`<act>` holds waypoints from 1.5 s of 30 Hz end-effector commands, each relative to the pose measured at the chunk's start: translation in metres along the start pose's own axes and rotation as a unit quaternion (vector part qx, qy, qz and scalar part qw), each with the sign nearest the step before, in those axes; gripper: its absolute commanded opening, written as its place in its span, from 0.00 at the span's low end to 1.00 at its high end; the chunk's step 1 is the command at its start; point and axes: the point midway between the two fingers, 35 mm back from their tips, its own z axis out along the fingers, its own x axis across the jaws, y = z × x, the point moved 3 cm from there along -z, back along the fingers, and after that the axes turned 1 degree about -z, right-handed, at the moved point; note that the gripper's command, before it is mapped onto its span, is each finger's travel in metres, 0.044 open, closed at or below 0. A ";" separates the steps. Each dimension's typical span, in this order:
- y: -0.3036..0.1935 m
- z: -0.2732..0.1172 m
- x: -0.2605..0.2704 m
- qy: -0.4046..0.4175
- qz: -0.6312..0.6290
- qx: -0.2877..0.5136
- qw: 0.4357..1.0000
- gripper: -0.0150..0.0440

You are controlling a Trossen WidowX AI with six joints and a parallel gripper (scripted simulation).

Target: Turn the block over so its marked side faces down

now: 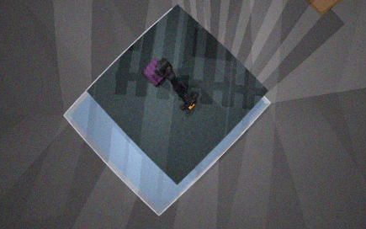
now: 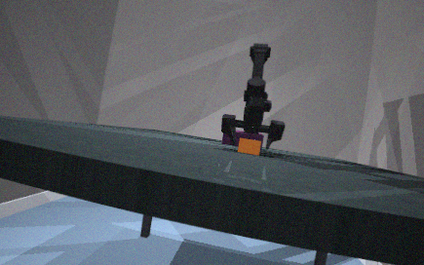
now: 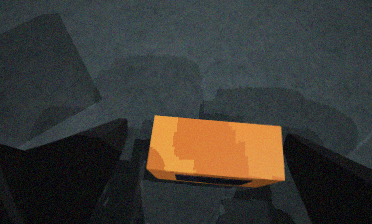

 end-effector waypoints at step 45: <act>0.104 -0.048 -0.002 -0.003 -0.001 0.395 0.919 1.00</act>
